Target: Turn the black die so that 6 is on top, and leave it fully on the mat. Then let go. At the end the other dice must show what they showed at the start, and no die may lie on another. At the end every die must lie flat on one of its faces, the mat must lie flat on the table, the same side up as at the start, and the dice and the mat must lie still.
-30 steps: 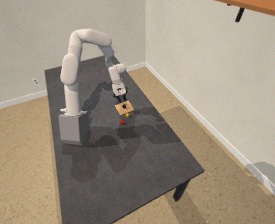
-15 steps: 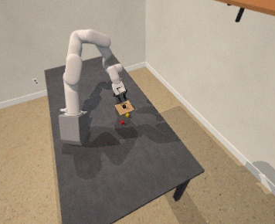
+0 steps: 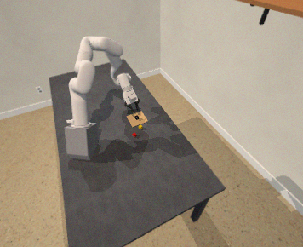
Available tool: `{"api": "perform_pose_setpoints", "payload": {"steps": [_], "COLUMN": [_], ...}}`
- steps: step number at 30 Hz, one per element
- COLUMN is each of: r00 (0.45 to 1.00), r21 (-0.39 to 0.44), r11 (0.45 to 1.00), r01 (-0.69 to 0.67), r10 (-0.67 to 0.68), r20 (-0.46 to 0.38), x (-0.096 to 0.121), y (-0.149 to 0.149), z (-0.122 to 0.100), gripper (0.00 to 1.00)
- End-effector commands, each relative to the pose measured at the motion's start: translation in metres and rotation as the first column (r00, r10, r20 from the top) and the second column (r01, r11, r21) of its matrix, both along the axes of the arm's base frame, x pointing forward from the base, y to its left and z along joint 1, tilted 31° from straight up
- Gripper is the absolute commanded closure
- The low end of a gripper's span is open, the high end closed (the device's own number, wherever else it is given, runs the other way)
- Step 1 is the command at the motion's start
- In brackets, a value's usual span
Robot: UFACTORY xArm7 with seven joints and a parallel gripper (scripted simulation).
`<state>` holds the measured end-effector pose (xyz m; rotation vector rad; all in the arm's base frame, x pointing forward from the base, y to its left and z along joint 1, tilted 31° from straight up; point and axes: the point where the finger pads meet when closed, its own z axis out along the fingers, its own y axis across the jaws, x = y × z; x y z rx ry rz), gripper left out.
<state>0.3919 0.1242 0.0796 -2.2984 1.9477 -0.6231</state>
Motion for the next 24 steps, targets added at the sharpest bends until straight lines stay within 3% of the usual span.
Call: {"api": "perform_pose_setpoints", "payload": {"steps": [1,24], "r00": [0.999,0.999], "r21": [-0.061,-0.063], "r11": [0.998,0.998], "r01": [0.028,0.029], "r10": [-0.025,-0.026], "r20": [0.044,0.046], "x": [0.0012,0.0013], "y": [-0.0002,0.0034], "z": [0.0013,-0.0004], "gripper": [0.58,0.58]}}
